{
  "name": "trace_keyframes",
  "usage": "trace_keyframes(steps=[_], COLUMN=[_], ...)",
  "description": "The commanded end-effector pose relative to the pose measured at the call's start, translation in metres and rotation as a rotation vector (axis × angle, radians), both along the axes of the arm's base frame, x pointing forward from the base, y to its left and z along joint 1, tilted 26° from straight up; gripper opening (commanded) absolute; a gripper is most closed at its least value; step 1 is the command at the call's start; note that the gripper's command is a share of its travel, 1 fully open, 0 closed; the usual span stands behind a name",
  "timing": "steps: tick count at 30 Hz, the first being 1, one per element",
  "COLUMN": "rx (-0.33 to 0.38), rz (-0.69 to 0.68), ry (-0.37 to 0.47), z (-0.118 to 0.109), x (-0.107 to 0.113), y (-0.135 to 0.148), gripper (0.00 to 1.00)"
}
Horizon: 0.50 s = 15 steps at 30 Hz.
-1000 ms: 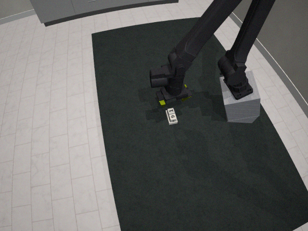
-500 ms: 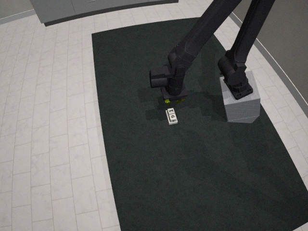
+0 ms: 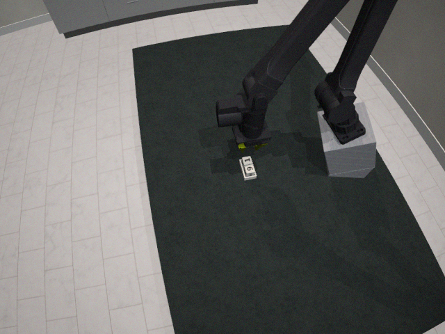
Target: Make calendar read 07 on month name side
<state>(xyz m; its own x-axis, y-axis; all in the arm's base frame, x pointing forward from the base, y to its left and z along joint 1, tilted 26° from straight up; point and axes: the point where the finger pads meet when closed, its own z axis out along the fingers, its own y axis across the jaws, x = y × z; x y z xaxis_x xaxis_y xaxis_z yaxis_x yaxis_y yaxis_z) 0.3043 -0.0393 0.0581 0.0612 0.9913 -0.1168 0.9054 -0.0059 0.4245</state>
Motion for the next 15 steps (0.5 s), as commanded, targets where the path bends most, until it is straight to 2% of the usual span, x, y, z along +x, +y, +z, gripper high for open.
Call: trace_keyframes(steps=[1, 15], rx=[-0.001, -0.001], rz=[-0.013, -0.013], ry=[-0.027, -0.024], z=[0.0073, 0.0043], x=[0.0050, 0.0056], y=[-0.0013, -0.0015], gripper=[0.45, 0.45])
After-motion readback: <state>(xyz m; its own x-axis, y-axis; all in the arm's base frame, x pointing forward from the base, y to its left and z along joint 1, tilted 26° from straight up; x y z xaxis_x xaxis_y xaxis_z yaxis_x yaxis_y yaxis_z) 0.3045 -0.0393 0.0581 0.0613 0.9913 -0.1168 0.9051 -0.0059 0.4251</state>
